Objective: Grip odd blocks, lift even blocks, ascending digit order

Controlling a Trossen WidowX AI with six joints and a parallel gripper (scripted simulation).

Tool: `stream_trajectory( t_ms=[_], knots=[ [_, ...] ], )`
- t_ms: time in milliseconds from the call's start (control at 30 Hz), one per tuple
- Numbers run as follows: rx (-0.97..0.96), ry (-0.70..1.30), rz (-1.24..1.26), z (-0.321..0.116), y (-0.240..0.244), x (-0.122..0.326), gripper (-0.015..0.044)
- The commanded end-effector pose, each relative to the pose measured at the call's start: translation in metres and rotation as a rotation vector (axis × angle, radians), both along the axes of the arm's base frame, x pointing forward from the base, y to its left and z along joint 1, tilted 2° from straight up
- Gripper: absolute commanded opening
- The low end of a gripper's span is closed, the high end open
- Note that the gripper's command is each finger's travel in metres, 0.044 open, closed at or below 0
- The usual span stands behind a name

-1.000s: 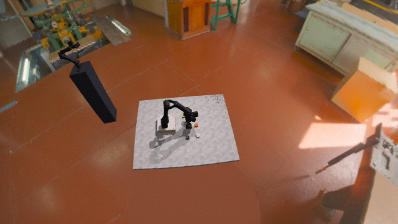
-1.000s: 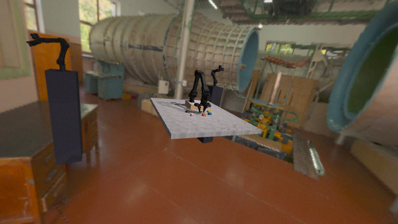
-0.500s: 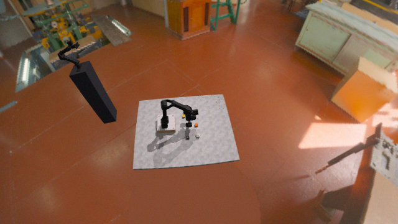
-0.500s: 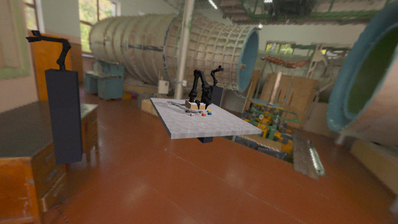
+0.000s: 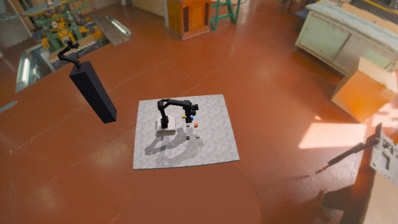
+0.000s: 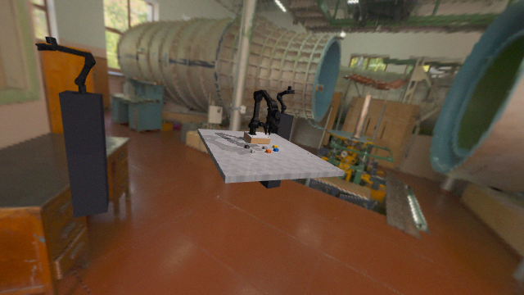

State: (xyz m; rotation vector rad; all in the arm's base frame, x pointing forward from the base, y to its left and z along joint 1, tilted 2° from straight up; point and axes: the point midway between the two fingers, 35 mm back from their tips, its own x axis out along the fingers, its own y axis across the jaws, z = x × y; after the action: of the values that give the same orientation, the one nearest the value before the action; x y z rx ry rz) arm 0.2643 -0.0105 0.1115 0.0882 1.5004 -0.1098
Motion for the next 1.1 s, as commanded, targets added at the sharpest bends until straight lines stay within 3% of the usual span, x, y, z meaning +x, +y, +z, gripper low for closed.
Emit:
stream_trajectory(
  t_ms=[0,133,367,500,733,867,1067],
  knots=[
    [-0.003,0.004,-0.005,0.002,0.0,-0.001,0.012],
    [-0.003,0.004,-0.005,0.002,0.001,0.001,0.012],
    [0.004,0.0,-0.005,0.005,0.077,0.048,0.012],
    [0.005,0.0,-0.005,0.005,0.079,0.049,0.012],
    [0.004,0.0,-0.005,-0.074,0.078,0.055,0.0304],
    [0.004,0.0,-0.005,-0.076,0.078,0.055,0.04],
    [0.004,0.0,-0.005,-0.082,0.078,0.055,0.04]
  ],
)
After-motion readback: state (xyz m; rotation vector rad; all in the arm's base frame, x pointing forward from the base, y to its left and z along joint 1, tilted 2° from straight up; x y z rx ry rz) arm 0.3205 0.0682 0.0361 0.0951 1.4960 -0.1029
